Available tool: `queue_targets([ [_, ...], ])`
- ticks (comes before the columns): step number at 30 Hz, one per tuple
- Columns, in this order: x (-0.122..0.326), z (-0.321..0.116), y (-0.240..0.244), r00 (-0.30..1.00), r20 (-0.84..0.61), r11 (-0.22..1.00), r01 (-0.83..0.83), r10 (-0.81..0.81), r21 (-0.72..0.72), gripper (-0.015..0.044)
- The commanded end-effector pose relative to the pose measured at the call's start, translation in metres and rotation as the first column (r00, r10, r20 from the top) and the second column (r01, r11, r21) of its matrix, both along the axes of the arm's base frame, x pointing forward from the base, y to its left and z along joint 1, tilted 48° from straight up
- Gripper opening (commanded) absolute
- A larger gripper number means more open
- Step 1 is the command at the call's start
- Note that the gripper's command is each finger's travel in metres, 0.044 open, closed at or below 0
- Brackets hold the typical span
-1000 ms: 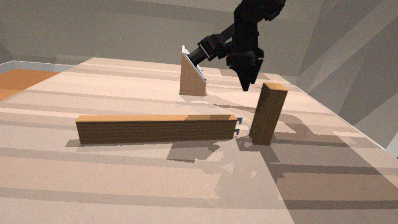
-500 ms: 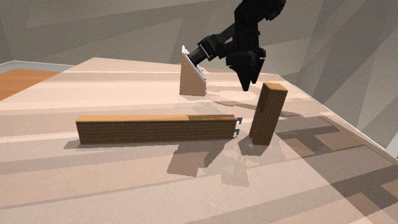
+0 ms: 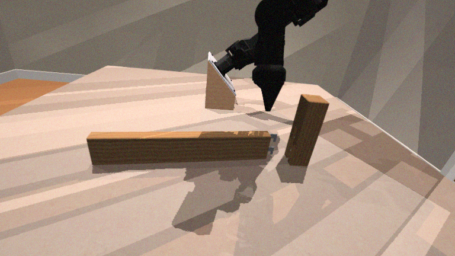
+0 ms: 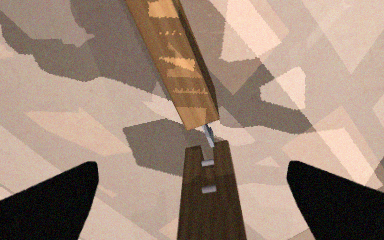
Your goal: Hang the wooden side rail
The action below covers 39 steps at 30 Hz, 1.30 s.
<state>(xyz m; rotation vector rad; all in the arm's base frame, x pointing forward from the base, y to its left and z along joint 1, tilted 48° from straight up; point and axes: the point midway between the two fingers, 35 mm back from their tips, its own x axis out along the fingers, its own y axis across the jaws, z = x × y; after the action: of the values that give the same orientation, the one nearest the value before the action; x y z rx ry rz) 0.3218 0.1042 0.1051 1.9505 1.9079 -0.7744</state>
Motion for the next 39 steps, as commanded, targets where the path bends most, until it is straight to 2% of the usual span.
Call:
queue_targets([
  [1, 0.018, -0.037, -0.022, 0.956, 0.180, 0.971, -0.216, 0.231, -0.100, 0.0440],
  [5, 0.023, -0.056, -0.033, 0.903, 0.246, 0.934, -0.326, 0.353, -0.145, 0.0440],
  [16, 0.023, -0.056, -0.033, 0.903, 0.246, 0.934, -0.326, 0.353, -0.145, 0.0440],
  [21, 0.019, -0.078, -0.008, 0.903, 0.246, 0.934, -0.326, 0.353, -0.144, 0.0440],
  [39, 0.016, -0.096, 0.011, 0.903, 0.246, 0.934, -0.326, 0.353, -0.144, 0.0440],
])
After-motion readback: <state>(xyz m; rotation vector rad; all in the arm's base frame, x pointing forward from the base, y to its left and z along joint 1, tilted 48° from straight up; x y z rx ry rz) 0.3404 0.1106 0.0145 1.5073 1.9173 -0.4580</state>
